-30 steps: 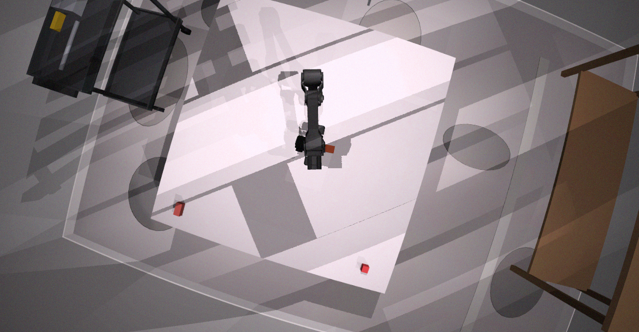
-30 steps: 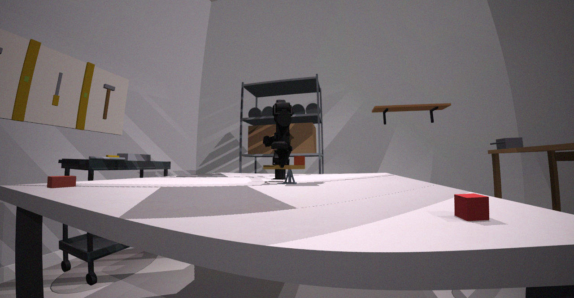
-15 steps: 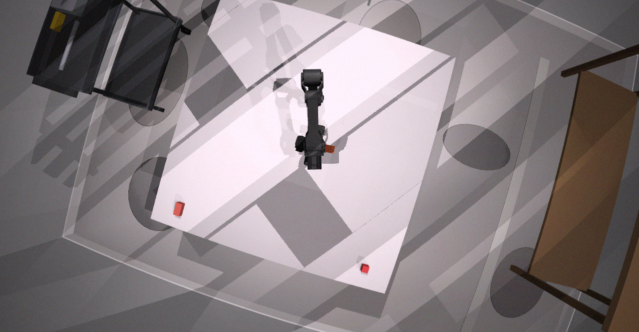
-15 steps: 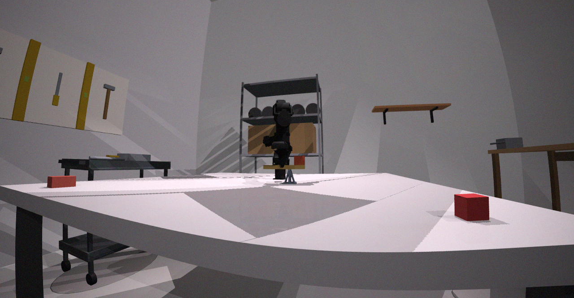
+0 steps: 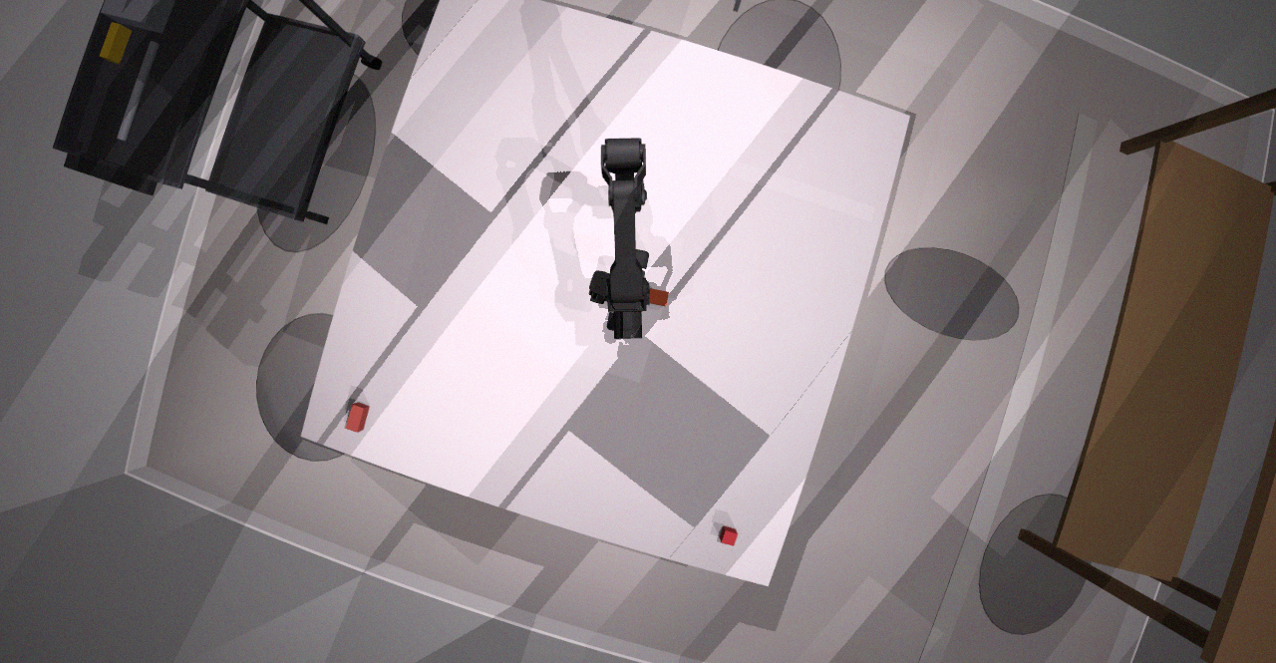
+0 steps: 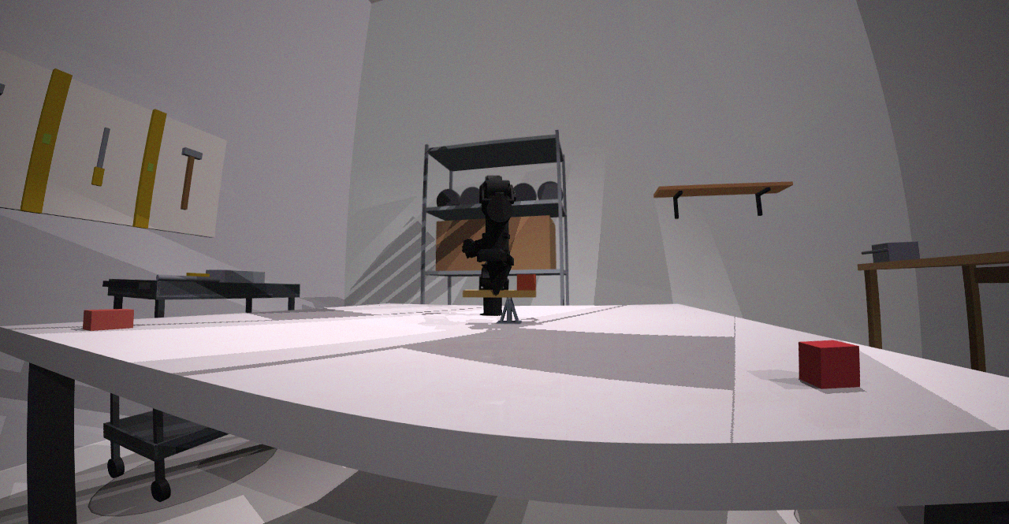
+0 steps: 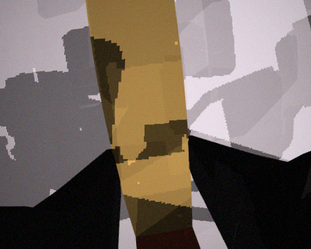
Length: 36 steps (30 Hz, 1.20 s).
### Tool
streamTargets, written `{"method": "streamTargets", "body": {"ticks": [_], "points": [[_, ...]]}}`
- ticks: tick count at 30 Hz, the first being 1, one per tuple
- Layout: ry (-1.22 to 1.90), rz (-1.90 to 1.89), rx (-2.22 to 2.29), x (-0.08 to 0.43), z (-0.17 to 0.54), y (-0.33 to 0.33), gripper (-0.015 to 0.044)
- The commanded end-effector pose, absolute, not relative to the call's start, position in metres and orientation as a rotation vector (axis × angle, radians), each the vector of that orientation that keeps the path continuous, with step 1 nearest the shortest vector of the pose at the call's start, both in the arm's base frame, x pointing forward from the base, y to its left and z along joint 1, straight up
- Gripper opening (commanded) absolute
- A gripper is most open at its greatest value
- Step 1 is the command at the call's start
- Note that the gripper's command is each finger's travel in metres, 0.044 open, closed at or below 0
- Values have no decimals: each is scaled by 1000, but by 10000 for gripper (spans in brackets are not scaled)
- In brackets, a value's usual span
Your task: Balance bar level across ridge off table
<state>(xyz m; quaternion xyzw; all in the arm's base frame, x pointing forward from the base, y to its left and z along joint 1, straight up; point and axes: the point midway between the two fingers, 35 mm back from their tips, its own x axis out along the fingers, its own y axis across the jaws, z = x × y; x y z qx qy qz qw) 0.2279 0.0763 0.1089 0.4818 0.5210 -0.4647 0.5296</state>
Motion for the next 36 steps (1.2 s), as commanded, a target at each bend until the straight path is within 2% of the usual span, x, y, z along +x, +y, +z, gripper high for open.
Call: {"method": "streamTargets", "body": {"ticks": [1, 4, 5, 36], "points": [[1244, -1110, 1150, 228, 109, 76, 79], [1244, -1110, 1150, 228, 109, 76, 157], [1244, -1110, 1150, 228, 109, 76, 167], [1244, -1110, 1150, 228, 109, 76, 171]]}}
